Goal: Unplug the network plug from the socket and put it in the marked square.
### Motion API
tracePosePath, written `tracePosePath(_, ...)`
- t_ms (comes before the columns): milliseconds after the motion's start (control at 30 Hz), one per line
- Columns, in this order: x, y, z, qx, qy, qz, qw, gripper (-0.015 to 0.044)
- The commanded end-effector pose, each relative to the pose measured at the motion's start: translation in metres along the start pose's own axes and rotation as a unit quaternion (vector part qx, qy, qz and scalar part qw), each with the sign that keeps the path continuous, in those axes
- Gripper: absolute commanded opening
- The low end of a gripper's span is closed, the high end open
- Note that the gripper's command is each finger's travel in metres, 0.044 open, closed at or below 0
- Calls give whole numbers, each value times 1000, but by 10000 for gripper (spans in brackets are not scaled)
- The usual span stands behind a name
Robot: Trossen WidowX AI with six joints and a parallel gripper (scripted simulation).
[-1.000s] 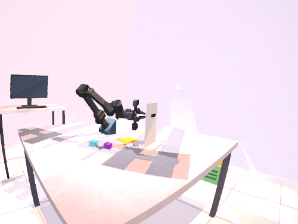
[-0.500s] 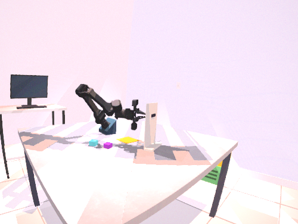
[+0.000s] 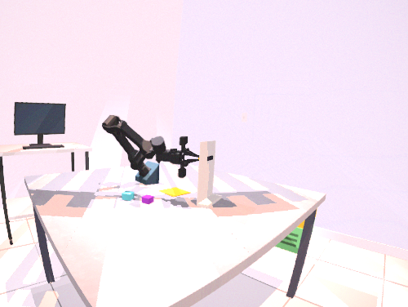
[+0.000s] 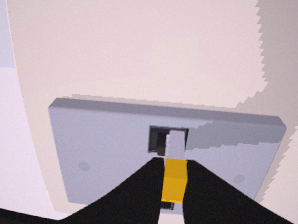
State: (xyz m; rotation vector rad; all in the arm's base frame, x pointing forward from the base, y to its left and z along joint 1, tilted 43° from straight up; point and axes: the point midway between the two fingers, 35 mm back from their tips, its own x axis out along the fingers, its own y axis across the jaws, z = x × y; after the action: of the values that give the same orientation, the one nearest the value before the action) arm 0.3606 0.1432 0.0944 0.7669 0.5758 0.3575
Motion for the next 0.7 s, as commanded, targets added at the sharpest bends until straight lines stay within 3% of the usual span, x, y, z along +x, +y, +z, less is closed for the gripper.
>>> tracePosePath(0, -3, -1, -1, 1, 0, -1, 1000, 0)
tracePosePath(667, -13, -1, -2, 1, 0, -1, 1000, 0)
